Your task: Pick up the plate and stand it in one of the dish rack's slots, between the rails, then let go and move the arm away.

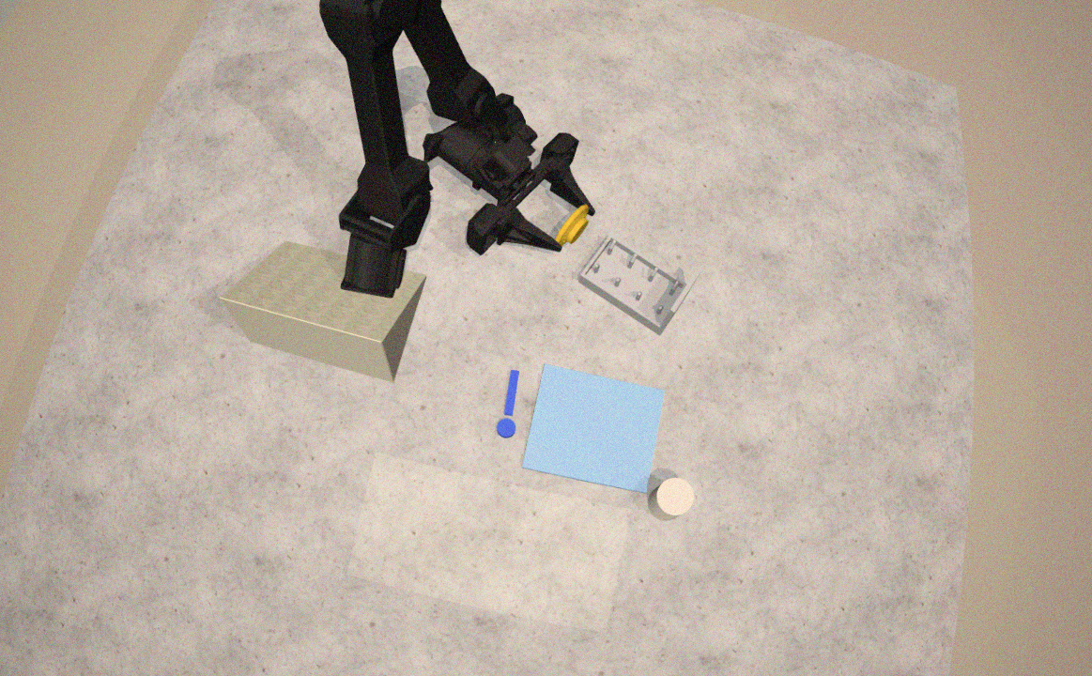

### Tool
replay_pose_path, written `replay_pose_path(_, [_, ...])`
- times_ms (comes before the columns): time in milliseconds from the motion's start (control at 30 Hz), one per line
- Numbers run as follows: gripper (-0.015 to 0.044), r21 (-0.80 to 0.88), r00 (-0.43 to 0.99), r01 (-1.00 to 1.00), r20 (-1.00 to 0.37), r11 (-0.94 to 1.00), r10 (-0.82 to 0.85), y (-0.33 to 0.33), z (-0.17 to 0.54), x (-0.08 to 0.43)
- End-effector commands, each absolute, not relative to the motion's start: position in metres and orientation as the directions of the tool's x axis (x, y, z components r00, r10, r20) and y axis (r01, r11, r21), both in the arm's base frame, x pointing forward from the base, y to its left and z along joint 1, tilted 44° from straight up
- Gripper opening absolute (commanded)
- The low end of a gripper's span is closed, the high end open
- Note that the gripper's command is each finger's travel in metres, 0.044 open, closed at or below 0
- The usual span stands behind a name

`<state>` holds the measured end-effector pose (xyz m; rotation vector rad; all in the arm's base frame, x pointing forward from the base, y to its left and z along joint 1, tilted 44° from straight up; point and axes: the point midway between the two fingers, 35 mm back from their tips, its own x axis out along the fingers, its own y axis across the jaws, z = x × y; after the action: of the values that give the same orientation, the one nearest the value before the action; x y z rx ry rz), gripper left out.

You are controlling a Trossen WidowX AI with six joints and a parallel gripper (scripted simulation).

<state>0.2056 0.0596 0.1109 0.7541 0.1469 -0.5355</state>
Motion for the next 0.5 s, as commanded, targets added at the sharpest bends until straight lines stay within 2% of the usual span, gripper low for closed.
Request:
replay_pose_path(0, [0.0000, 0.654, 0.887, 0.450, -0.249, 0.608, -0.389, 0.0624, 0.1157, 0.2015])
replay_pose_path(467, [0.0000, 0.657, 0.890, 0.444, -0.243, 0.610, -0.386, 0.0623, 0.1145, 0.2038])
